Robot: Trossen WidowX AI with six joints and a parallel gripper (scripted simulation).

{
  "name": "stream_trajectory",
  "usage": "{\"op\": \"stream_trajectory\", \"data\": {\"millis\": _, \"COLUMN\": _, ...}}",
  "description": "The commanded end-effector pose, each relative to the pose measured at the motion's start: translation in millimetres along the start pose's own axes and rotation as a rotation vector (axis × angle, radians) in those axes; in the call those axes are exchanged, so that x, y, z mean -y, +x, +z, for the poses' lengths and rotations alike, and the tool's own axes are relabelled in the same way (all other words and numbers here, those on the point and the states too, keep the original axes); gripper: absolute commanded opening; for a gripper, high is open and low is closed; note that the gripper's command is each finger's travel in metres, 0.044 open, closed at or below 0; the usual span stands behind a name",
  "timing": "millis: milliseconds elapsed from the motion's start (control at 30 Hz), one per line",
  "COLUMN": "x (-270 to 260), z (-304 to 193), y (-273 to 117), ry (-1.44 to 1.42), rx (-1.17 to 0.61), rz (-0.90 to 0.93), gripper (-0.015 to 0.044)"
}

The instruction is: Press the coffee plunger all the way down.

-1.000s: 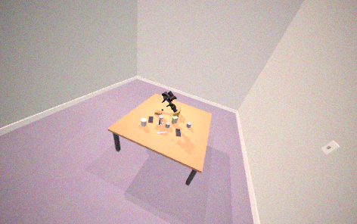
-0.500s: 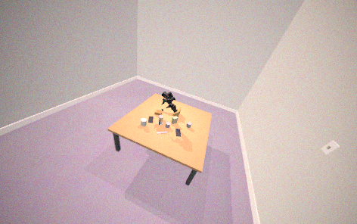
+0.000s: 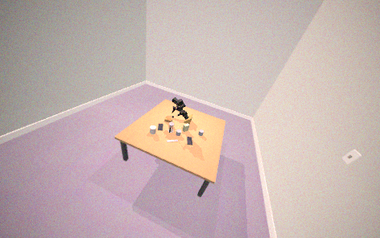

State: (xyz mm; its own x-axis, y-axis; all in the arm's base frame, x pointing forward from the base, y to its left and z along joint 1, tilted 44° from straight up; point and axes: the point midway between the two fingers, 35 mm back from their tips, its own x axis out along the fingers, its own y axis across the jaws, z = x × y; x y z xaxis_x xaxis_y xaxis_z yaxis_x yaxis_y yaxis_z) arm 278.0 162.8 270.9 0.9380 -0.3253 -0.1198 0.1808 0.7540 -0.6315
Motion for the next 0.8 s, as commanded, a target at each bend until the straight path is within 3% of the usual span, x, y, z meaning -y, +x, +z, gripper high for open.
{"op": "stream_trajectory", "data": {"millis": 0, "x": -1, "z": -2, "y": 5, "ry": 0.002, "rx": -0.004, "rz": 0.008, "gripper": 0.044}}
{"op": "stream_trajectory", "data": {"millis": 733, "x": 0, "z": -2, "y": 38, "ry": 0.003, "rx": 0.0, "rz": 0.005, "gripper": 0.044}}
{"op": "stream_trajectory", "data": {"millis": 767, "x": 0, "z": -2, "y": 38, "ry": 0.003, "rx": 0.0, "rz": 0.005, "gripper": 0.0414}}
